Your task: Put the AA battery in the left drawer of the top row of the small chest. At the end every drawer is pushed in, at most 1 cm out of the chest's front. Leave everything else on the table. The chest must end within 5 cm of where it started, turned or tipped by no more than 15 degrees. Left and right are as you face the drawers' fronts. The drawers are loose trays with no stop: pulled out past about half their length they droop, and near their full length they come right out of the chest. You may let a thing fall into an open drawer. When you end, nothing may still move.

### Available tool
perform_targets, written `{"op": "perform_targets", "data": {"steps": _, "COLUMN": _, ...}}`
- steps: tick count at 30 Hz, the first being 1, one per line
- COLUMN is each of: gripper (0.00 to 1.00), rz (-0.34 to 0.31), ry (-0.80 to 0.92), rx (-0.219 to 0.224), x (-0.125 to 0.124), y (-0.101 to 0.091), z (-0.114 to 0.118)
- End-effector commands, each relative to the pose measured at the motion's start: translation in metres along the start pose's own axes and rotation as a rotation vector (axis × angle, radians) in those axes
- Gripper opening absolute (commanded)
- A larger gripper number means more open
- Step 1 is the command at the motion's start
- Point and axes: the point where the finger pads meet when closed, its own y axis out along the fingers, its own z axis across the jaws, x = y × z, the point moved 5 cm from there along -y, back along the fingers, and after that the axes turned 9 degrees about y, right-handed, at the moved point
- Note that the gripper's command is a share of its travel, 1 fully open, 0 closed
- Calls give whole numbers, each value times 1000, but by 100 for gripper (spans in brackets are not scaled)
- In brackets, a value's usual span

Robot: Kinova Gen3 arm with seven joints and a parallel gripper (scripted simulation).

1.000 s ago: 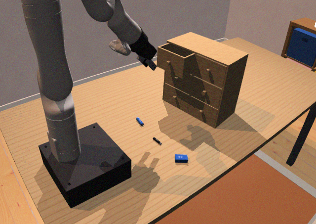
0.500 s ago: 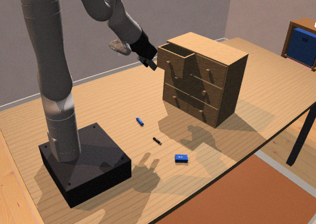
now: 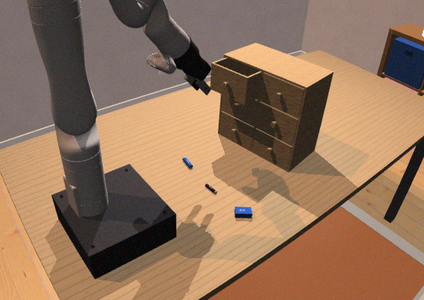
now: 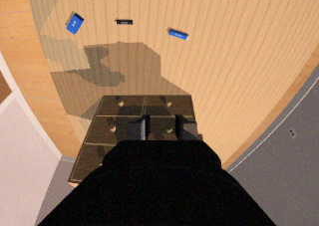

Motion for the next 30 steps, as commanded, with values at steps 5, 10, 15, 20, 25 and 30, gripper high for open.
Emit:
{"op": "perform_targets", "data": {"steps": 5, "gripper": 67, "rz": 9, "ry": 2, "rx": -7, "x": 3, "y": -2, "z": 0}}
{"op": "perform_targets", "data": {"steps": 10, "gripper": 67, "rz": 13, "ry": 2, "rx": -8, "x": 3, "y": -2, "z": 0}}
{"op": "perform_targets", "data": {"steps": 15, "gripper": 67, "rz": 17, "ry": 2, "rx": -8, "x": 3, "y": -3, "z": 0}}
{"op": "perform_targets", "data": {"steps": 20, "gripper": 67, "rz": 19, "ry": 2, "rx": -8, "x": 3, "y": -3, "z": 0}}
{"op": "perform_targets", "data": {"steps": 25, "gripper": 67, "rz": 23, "ry": 2, "rx": -6, "x": 3, "y": -3, "z": 1}}
{"op": "perform_targets", "data": {"steps": 30, "gripper": 67, "rz": 27, "ry": 2, "rx": -4, "x": 3, "y": -4, "z": 2}}
